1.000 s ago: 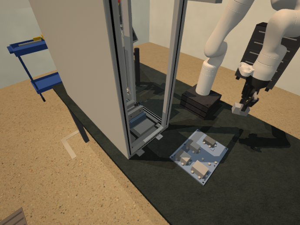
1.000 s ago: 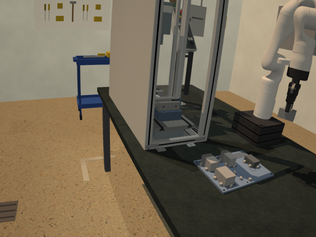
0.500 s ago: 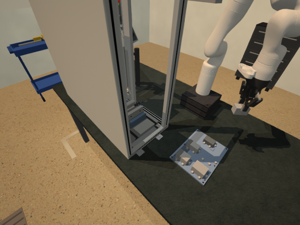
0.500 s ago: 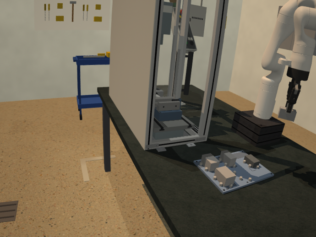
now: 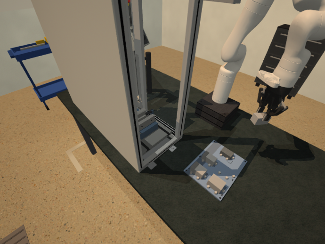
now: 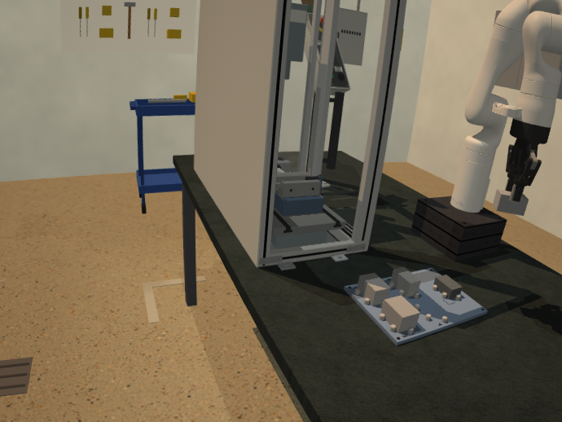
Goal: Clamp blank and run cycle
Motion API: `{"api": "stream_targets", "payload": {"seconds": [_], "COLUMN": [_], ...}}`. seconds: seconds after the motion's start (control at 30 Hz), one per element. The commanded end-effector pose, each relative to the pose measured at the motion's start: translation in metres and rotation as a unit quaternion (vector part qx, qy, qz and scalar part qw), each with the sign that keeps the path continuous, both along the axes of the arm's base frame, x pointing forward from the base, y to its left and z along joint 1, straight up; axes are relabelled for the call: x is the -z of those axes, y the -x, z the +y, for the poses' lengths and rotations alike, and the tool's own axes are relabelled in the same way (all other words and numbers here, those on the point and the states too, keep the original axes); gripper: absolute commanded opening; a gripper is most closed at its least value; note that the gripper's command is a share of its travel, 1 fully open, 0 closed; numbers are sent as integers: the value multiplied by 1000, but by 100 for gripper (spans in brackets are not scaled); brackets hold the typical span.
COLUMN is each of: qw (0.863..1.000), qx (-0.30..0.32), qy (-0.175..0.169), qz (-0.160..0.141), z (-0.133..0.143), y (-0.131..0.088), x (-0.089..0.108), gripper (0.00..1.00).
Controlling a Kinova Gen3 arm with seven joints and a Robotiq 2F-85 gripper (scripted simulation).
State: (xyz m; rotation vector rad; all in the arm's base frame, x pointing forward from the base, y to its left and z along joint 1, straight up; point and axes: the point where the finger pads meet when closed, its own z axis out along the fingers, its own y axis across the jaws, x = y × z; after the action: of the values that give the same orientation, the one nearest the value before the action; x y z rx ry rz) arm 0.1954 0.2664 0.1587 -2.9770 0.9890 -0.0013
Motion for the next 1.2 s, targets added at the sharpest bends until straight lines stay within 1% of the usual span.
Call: {"api": "stream_targets", "payload": {"seconds": [0.0,0.1,0.17,0.27,0.67,0.73,0.83,1.17], "qw": [1000,1000,999,993,993,987,973,973], "qx": [-2,-2,-48,-117,-117,-162,-229,-229], "qy": [-1,-1,-1,-1,-1,-1,-1,-1], "qz": [1,1,0,0,0,0,0,0], "z": [0,0,0,0,0,0,0,0], "y": [0,0,0,0,0,0,0,0], "x": [0,0,0,0,0,0,0,0], "gripper": [10,10,10,10,10,10,10,10]}}
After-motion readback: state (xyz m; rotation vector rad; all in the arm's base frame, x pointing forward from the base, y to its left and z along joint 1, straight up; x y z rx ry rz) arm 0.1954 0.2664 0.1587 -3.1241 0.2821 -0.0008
